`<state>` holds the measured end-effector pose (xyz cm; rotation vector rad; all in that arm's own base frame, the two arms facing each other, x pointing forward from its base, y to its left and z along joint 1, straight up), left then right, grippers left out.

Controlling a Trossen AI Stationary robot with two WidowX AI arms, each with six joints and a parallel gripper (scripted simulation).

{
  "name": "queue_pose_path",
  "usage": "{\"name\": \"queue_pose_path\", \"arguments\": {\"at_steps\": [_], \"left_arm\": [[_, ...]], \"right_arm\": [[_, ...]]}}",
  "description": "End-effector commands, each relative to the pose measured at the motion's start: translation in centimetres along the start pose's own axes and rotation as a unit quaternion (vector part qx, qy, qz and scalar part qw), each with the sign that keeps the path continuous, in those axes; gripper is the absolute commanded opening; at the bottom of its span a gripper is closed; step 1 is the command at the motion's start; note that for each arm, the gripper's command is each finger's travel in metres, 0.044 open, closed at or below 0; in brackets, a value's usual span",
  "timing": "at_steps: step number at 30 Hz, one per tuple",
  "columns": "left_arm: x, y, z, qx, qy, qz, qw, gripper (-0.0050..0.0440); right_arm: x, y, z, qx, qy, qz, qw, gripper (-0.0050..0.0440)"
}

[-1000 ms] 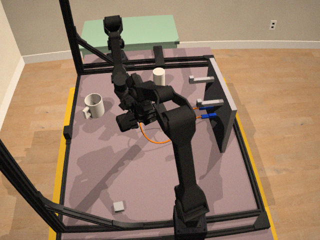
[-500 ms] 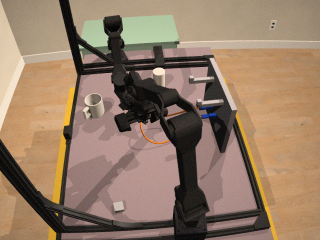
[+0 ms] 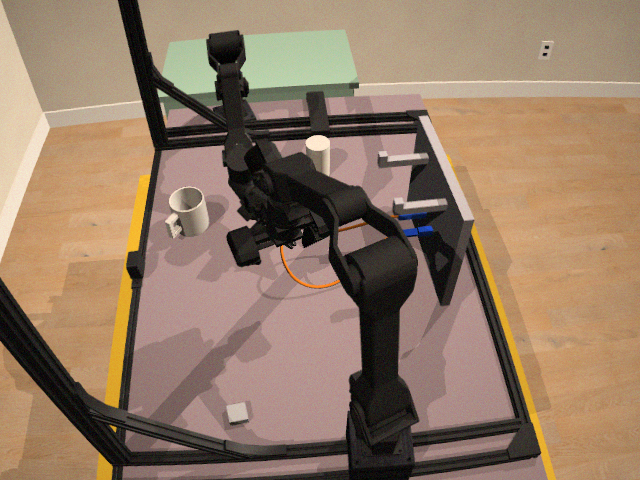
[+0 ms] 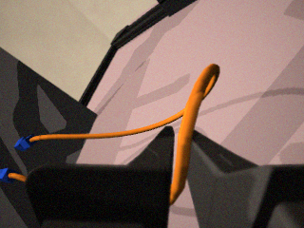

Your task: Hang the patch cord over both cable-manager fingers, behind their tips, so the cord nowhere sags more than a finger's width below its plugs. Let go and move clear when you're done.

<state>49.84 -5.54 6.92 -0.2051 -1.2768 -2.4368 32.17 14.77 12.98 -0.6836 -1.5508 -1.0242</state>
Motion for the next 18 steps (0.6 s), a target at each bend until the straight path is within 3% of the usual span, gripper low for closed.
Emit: {"name": "queue_pose_path", "arguments": {"at_steps": [1,4,6,13,18], "left_arm": [[0.1,1.0,0.6,0.005,0.005,-0.01,1.0,0.0025],[0.1,1.0,0.6,0.005,0.005,-0.01,1.0,0.0025],[0.1,1.0,0.6,0.005,0.005,-0.01,1.0,0.0025],[0.1,1.0,0.6,0.005,0.005,-0.01,1.0,0.0025],[0.1,1.0,0.6,0.005,0.005,-0.01,1.0,0.0025]], "right_arm": [[3.2,-1.2,1.4,0.001,-0.001,-0.015,1.0,0.044],[4.2,-1.9,2.0,0.001,0.0,-0.015,1.0,0.044],[6.2,-3.6,3.1,0.001,0.0,-0.014,1.0,0.044],[10.2,-7.9,4.8,0.001,0.001,-0.013,1.0,0.044],[11.1,-9.2,5.1,0.001,0.001,-0.012,1.0,0.044]]}}
Point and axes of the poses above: on each arm, the point midway between the two fingers, 35 mm back from their tips, its own x axis back along the fingers, its own z axis across the jaws, y = z × x, the point moved 4 cm from there along x, back along the fingers, and after that the axes turned 5 degrees about x, right-handed, at the moved point
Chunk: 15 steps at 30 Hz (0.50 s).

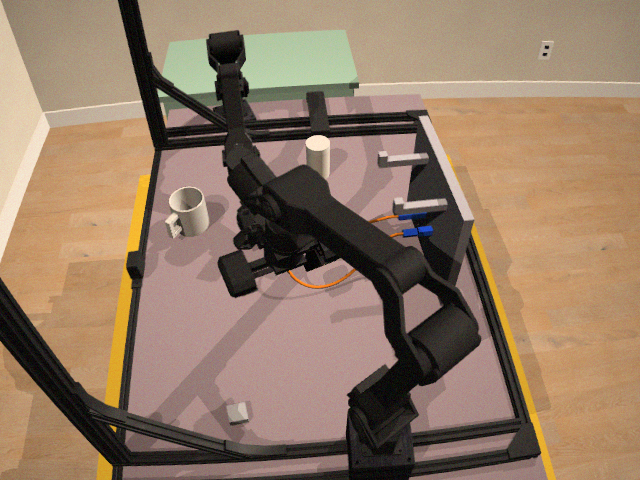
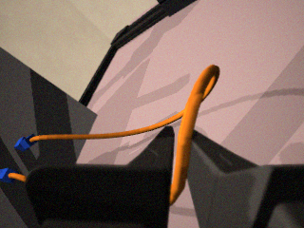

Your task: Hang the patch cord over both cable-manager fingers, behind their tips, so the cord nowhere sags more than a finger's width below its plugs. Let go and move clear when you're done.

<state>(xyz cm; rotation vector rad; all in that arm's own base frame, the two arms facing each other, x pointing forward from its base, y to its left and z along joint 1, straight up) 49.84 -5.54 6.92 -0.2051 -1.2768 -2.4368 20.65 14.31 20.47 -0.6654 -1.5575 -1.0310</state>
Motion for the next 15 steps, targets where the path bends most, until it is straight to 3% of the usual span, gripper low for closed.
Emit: {"name": "queue_pose_path", "arguments": {"at_steps": [1,15], "left_arm": [[0.1,0.98,0.6,0.005,0.005,-0.01,1.0,0.0025],[0.1,0.98,0.6,0.005,0.005,-0.01,1.0,0.0025]], "right_arm": [[1.11,-0.99,0.3,-0.003,-0.001,-0.005,1.0,0.044],[1.19,-0.65,0.3,-0.002,0.001,-0.007,1.0,0.044]]}}
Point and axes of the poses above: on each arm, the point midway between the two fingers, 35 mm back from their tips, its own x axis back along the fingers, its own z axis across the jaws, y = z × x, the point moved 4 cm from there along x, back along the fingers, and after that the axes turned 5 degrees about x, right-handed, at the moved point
